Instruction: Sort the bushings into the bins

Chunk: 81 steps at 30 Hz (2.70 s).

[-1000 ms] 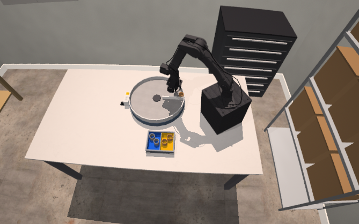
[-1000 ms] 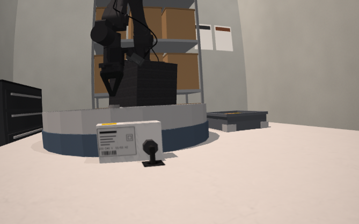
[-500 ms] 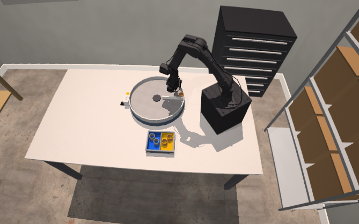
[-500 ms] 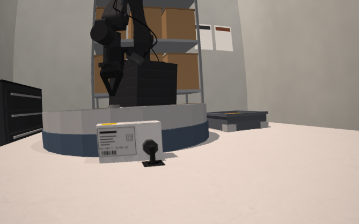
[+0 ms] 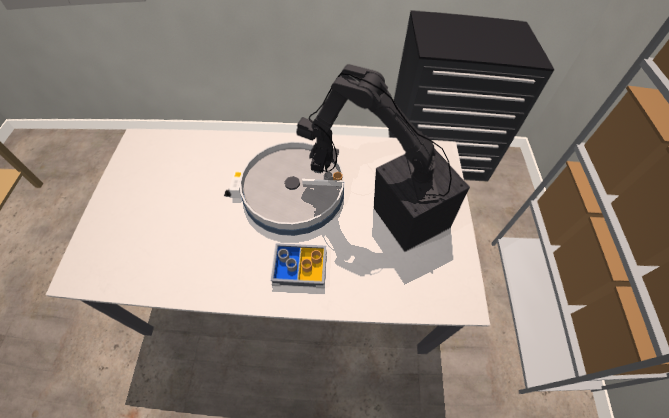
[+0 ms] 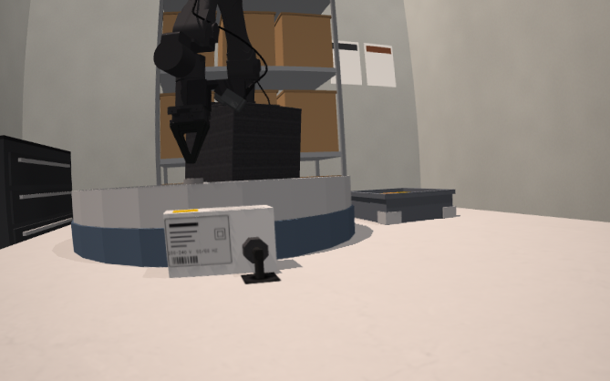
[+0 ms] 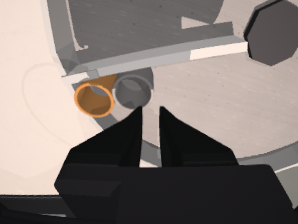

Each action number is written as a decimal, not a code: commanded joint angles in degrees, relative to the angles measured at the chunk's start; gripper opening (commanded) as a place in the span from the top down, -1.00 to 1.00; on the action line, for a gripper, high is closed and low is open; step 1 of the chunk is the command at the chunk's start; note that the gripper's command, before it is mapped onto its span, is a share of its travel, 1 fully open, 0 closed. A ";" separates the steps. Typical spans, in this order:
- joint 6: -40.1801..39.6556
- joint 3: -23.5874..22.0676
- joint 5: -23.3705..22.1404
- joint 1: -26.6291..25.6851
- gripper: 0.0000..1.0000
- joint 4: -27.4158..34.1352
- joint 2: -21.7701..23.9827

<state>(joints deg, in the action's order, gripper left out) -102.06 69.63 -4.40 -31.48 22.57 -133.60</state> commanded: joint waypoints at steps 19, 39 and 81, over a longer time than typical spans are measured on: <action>0.36 0.31 -0.68 0.26 0.73 0.62 -0.02; 0.66 0.53 -0.63 0.42 0.73 -3.12 -3.76; 0.87 2.32 -0.61 1.07 0.73 -6.78 -7.69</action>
<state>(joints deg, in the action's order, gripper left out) -101.62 70.37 -4.40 -31.14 16.67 -140.46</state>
